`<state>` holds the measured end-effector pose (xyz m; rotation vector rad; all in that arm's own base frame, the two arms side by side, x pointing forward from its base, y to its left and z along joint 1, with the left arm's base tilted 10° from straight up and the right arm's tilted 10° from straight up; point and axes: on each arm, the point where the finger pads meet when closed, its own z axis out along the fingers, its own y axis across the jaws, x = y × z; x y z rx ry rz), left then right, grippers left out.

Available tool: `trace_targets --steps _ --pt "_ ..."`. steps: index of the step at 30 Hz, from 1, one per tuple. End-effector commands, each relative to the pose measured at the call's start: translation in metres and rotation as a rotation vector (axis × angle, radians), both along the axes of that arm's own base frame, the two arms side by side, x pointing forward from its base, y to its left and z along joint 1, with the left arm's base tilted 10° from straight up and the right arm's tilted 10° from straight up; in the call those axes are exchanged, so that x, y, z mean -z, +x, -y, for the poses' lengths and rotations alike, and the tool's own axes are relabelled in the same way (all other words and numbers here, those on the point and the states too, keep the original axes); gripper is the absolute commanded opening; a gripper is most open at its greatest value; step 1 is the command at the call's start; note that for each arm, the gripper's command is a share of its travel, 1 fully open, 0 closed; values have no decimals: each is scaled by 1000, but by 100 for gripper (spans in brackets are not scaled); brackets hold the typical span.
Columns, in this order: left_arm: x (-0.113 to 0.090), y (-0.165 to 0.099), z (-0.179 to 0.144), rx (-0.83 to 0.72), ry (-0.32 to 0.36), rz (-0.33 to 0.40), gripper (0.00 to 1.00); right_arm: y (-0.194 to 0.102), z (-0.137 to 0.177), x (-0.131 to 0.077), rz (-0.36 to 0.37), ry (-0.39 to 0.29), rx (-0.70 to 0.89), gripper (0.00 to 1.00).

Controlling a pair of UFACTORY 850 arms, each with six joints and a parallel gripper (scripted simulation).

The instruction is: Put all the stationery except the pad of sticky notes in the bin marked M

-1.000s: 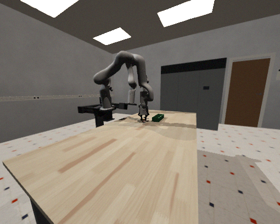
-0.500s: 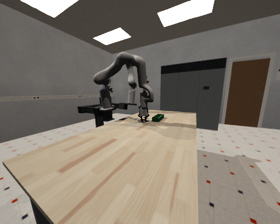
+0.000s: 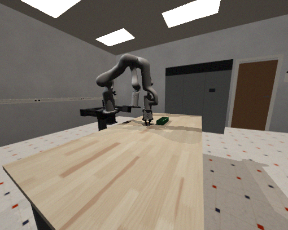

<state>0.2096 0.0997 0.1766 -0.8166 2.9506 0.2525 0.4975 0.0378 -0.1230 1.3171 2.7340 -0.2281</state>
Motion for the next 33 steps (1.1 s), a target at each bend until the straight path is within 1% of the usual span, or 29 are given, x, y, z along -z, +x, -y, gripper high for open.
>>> trace_targets --steps 1,30,33 --pt "0 1 0 0 0 1 100 1 0 0 2 0 0 19" --pt "0 1 0 0 0 1 100 1 0 0 2 0 0 19" --pt "0 1 0 0 0 1 100 0 -2 -10 2 0 0 19"
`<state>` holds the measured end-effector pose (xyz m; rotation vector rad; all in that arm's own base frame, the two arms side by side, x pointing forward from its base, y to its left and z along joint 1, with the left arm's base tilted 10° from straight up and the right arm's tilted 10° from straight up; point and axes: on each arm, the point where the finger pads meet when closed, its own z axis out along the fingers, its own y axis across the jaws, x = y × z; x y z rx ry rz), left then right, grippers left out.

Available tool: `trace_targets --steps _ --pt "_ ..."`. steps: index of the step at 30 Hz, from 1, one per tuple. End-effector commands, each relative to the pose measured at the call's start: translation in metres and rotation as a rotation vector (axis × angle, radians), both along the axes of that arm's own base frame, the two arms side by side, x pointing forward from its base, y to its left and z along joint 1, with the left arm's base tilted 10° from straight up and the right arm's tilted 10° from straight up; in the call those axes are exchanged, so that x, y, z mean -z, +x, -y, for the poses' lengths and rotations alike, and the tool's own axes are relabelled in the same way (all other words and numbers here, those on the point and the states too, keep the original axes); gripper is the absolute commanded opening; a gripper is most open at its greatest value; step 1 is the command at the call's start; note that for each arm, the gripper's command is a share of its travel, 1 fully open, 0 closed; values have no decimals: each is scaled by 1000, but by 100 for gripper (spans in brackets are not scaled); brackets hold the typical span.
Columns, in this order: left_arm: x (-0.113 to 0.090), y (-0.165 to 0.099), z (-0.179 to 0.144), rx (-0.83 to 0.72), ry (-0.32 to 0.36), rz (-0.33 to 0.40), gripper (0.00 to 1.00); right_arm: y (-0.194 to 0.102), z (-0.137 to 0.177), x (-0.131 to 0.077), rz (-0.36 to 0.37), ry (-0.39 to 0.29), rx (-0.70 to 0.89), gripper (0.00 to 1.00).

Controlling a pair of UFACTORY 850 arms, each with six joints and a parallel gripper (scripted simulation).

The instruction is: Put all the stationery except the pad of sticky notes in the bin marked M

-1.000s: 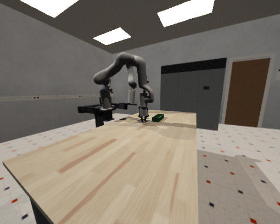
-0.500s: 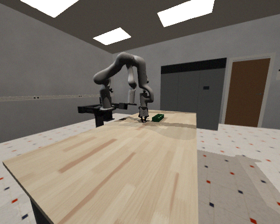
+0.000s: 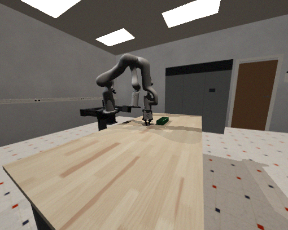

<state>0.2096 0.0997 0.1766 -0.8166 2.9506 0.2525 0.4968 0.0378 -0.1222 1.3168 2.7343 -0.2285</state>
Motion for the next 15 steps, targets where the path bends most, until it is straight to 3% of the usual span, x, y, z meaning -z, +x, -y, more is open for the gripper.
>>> trace_targets --steps 1,15 --pt "0 1 0 0 0 1 100 1 -3 -13 2 0 0 19" --pt "0 1 0 0 0 1 100 0 -10 -52 2 1 0 19"
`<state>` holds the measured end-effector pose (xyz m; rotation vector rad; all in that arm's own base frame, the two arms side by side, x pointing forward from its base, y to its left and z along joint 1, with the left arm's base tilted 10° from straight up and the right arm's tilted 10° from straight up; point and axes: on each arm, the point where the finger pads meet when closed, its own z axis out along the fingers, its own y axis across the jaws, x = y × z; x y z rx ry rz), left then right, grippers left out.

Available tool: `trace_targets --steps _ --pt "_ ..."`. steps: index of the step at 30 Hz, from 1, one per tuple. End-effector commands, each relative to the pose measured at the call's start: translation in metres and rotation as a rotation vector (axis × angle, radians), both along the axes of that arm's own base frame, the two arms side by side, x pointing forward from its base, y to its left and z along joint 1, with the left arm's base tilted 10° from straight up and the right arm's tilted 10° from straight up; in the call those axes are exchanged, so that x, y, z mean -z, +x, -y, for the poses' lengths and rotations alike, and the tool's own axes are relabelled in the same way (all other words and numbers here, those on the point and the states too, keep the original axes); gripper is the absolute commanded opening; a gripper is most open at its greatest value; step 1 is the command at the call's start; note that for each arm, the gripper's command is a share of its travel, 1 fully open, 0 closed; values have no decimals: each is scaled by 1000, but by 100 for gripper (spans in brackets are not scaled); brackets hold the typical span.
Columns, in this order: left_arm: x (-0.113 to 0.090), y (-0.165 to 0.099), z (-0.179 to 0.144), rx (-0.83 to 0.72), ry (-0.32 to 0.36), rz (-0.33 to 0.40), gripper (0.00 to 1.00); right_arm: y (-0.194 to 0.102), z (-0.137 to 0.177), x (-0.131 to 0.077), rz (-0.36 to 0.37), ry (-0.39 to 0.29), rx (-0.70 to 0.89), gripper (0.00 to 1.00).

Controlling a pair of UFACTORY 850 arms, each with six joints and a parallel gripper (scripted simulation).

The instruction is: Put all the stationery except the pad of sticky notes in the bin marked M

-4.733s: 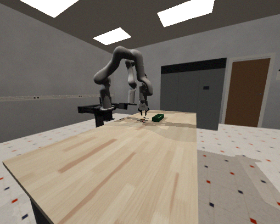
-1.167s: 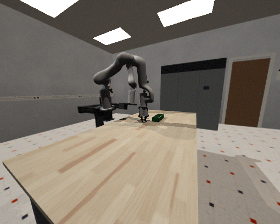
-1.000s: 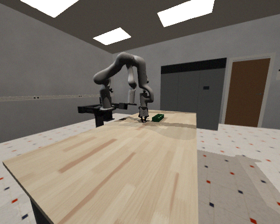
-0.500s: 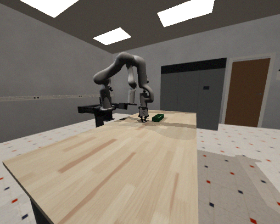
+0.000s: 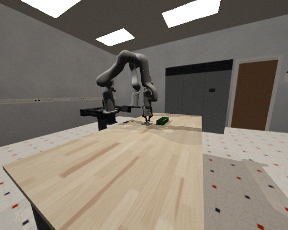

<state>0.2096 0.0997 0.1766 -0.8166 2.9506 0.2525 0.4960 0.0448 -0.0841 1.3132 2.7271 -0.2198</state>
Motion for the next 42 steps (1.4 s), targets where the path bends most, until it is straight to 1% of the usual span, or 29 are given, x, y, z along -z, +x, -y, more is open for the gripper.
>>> trace_targets --steps 1,2,19,21,25,27,29,40,42 --pt "0 1 0 0 0 1 100 1 -3 -17 -8 -1 1 19" --pt "0 1 0 0 0 1 100 1 -4 -21 -8 0 1 19" --pt "0 1 0 0 0 1 100 1 -4 -21 -8 0 1 19" --pt "0 1 0 0 0 1 100 0 -5 -27 -8 0 1 19" --pt "0 1 0 0 0 1 100 0 -5 -27 -8 0 1 19" --pt "0 1 0 0 0 1 100 8 -14 -26 -8 0 1 19" --pt "0 1 0 0 0 1 100 8 -14 -26 -8 0 1 19" --pt "0 1 0 0 0 1 100 53 -62 -18 -8 0 1 19" --pt "0 1 0 0 0 1 100 53 -62 -18 -8 0 1 19"
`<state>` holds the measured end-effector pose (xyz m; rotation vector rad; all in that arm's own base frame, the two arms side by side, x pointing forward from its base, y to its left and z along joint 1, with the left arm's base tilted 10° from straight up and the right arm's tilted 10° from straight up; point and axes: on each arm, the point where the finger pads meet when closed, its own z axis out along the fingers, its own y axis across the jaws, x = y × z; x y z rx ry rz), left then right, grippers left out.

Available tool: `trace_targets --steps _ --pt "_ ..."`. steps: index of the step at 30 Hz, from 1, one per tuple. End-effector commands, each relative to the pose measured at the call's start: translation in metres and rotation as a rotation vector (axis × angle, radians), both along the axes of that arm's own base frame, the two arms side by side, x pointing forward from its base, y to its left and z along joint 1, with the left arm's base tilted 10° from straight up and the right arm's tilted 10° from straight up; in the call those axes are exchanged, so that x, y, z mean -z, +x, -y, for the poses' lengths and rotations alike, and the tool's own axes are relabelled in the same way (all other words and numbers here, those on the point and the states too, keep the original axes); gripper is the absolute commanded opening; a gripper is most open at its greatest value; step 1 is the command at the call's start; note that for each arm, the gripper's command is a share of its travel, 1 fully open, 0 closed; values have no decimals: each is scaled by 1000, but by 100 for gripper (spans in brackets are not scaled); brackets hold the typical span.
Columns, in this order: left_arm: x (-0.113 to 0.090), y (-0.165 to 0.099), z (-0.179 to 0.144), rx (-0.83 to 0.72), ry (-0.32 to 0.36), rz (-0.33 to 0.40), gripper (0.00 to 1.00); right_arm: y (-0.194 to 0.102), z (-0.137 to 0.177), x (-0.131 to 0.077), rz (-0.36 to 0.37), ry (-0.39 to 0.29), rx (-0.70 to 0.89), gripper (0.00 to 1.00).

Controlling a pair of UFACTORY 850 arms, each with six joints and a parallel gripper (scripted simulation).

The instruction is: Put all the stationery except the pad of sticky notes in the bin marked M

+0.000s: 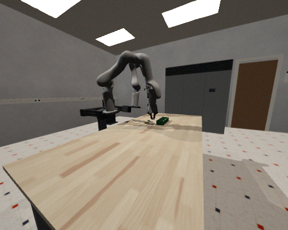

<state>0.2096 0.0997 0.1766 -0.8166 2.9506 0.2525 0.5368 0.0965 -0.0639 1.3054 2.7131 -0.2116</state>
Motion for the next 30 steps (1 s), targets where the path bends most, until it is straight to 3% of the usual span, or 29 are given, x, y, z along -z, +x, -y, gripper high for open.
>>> trace_targets --steps 1,16,21,22,30 --pt "0 1 0 0 0 1 100 16 -14 3 -15 5 52 19" --pt "0 1 0 0 0 1 100 68 -70 11 74 25 473 19" --pt "0 1 0 0 0 1 100 71 -74 12 85 29 558 19" --pt "0 1 0 0 0 1 100 71 -73 12 93 28 642 19" --pt "0 1 0 0 0 1 100 69 -70 11 93 28 648 19"
